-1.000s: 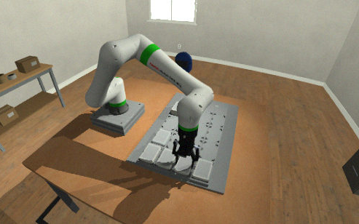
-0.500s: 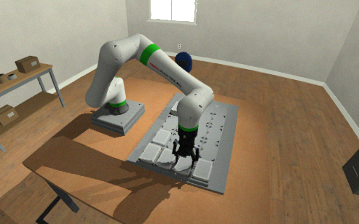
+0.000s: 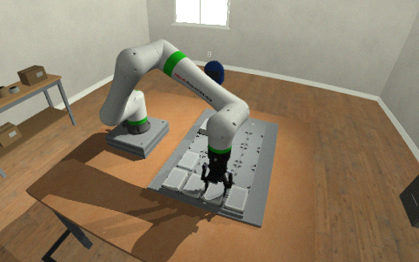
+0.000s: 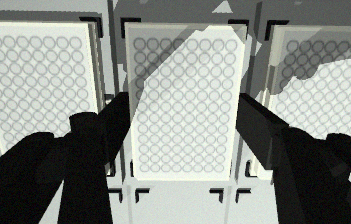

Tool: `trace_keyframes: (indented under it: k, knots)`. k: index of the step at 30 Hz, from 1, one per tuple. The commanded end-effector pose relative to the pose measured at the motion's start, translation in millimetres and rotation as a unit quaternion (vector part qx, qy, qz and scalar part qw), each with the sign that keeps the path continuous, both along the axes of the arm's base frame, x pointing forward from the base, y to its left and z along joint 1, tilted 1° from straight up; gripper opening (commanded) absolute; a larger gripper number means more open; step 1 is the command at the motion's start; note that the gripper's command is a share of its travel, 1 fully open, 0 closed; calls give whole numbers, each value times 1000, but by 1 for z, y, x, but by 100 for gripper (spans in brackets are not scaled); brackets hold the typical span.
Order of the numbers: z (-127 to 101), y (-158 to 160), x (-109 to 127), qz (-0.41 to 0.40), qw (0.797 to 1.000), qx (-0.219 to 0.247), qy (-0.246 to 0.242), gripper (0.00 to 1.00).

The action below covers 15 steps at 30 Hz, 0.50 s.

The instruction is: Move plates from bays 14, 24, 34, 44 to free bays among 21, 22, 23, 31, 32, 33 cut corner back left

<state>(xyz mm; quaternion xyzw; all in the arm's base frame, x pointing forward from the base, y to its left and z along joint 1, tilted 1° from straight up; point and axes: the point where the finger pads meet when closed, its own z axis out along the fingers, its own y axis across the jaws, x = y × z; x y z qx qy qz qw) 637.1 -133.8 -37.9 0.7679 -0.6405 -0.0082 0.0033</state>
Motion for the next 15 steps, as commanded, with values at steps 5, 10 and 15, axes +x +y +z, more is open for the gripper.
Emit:
trace_keyframes:
  k: [5, 10, 15]
  knots:
    - [3, 0, 1, 0, 1000, 0, -1, 10]
    - [5, 0, 1, 0, 1000, 0, -1, 10]
    - [7, 0, 1, 0, 1000, 0, -1, 10]
